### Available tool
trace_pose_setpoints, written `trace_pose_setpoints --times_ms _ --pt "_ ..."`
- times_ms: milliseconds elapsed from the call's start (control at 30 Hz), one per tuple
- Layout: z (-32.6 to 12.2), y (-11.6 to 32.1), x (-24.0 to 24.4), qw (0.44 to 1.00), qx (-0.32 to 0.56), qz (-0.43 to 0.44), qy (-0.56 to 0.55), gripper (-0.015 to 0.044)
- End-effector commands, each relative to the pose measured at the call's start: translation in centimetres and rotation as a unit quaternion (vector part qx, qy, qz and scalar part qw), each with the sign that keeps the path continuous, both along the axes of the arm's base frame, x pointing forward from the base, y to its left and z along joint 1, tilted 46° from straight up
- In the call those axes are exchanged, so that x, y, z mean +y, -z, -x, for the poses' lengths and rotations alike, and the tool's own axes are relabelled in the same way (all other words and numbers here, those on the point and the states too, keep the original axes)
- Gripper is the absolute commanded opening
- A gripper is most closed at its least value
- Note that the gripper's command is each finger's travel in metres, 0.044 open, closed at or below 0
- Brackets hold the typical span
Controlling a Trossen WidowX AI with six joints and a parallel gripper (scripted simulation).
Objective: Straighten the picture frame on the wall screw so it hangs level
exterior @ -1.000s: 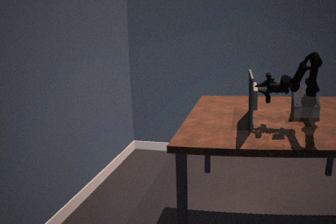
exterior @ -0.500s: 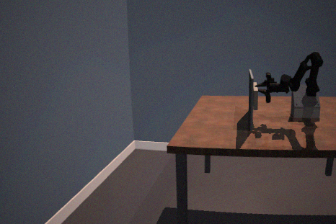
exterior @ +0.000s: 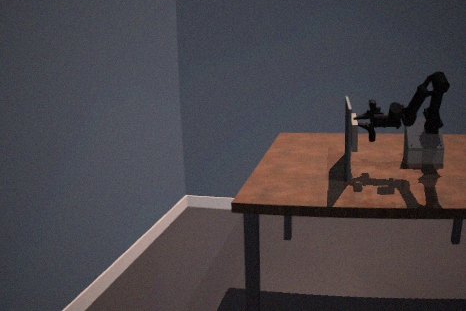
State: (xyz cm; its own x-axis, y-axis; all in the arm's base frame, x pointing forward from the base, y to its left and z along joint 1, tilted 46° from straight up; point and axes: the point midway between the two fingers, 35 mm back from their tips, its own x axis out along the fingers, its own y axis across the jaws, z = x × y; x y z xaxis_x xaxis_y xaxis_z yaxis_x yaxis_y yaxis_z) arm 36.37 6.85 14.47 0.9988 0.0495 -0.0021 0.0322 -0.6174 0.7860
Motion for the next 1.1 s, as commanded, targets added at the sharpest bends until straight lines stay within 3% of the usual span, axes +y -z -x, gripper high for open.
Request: trace_pose_setpoints --times_ms 0,1067 --pt "-0.04 -0.51 -0.39 1.0 -0.007 -0.003 0.006 0.0" --pt "-0.04 -0.24 -0.39 1.0 -0.007 -0.003 0.006 0.0"
